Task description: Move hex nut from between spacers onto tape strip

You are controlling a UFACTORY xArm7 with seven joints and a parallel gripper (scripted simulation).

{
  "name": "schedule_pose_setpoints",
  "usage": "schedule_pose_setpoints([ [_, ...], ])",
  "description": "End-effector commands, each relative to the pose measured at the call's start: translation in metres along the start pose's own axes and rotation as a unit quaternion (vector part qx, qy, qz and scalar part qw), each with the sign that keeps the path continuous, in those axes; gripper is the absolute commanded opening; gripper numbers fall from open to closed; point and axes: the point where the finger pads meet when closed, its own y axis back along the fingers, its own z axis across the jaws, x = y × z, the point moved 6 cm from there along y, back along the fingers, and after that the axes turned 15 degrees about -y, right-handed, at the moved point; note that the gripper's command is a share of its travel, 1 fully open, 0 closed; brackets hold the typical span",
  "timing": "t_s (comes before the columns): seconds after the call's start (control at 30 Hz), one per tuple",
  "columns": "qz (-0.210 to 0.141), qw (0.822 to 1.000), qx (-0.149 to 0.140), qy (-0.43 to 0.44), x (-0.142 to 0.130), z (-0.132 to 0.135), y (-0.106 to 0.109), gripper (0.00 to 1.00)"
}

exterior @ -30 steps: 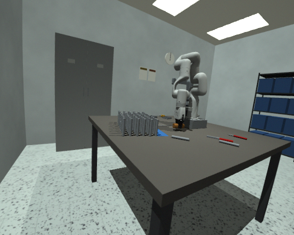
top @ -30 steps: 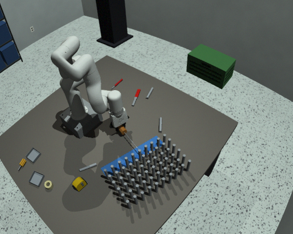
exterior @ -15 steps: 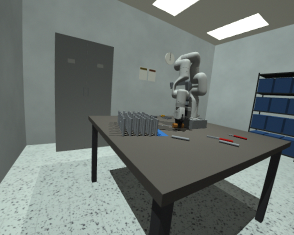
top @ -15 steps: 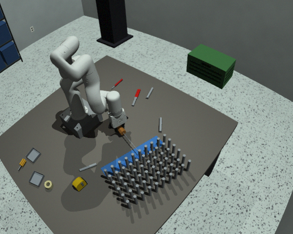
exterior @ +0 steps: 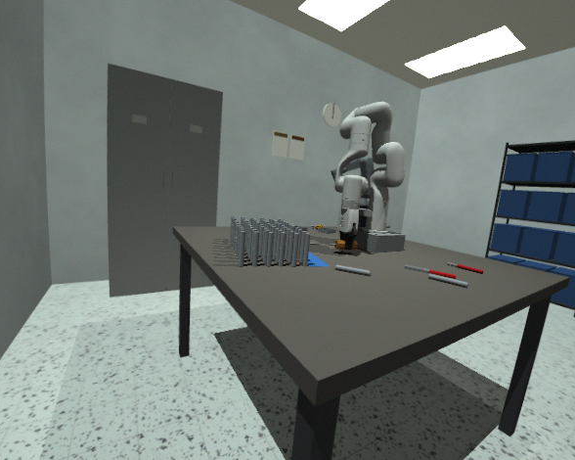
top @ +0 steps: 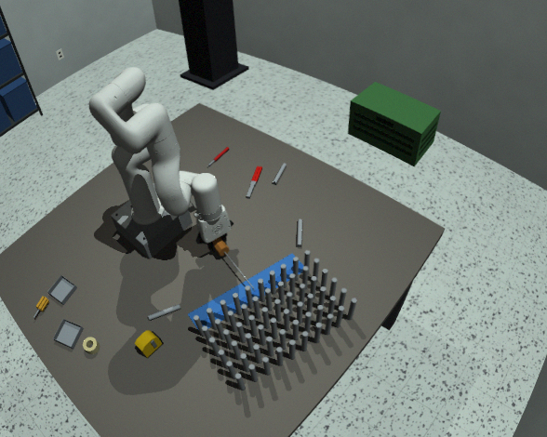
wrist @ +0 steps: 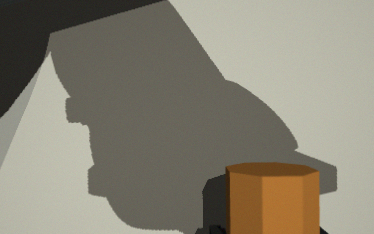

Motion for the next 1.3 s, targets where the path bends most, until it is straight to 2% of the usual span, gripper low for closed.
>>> schedule_pose_setpoints([
  [0.0,-0.001,1.000,-0.001,0.001,-0.002,-0.004,0.001,0.00],
  [0.47,-0.001,1.000,-0.001,0.001,-0.007,-0.023,0.001,0.00],
  [1.27,-0.001,1.000,-0.001,0.001,-0.008,-0.028,0.001,0.00],
])
